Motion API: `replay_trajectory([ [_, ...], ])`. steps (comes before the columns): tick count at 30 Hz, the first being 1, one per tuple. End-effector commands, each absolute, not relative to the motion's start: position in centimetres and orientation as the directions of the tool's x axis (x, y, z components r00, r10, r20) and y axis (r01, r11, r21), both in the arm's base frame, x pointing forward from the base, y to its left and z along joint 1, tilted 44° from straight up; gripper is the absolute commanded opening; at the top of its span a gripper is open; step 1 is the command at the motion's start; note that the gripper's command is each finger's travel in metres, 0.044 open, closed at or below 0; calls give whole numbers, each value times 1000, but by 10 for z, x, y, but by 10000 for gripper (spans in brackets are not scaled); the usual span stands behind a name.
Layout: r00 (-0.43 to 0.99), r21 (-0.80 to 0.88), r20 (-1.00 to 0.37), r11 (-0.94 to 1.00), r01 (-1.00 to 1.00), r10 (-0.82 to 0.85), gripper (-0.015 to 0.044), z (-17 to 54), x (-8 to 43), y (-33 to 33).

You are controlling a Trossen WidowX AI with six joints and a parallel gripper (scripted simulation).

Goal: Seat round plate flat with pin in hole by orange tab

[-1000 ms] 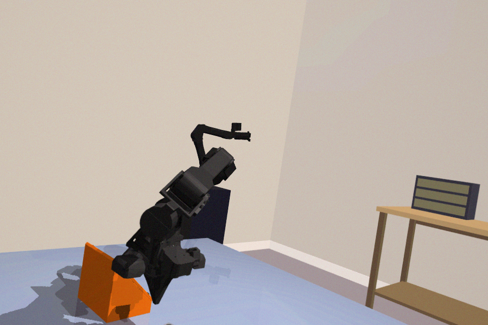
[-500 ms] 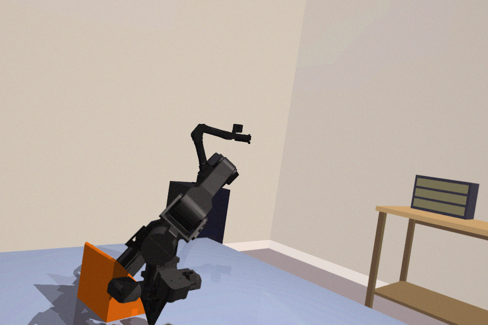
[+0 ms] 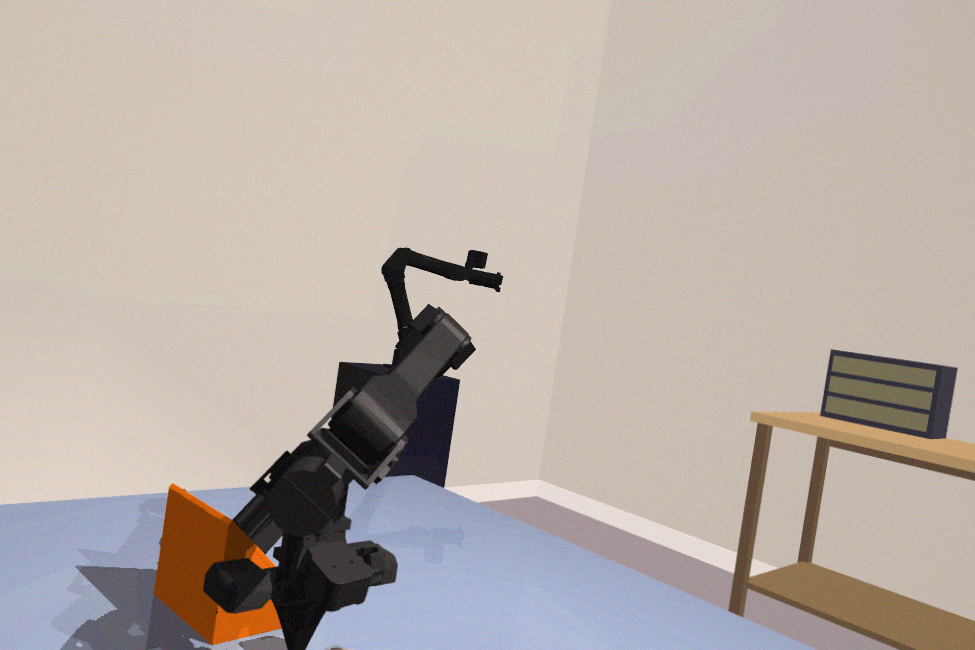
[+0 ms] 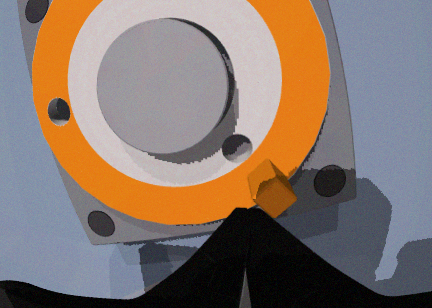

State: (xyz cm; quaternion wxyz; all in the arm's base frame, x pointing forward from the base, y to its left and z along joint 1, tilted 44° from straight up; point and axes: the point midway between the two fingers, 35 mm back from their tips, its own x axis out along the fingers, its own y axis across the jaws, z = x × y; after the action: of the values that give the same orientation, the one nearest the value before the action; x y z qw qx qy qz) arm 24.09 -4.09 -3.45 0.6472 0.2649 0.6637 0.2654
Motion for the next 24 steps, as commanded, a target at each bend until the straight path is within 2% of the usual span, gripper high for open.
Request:
replay_trajectory([
  [1, -17, 689, -725, 725, -5, 689, 0, -38, 246, -46],
  [24, -16, 688, -725, 725, -6, 688, 0, -48, 268, -55],
])
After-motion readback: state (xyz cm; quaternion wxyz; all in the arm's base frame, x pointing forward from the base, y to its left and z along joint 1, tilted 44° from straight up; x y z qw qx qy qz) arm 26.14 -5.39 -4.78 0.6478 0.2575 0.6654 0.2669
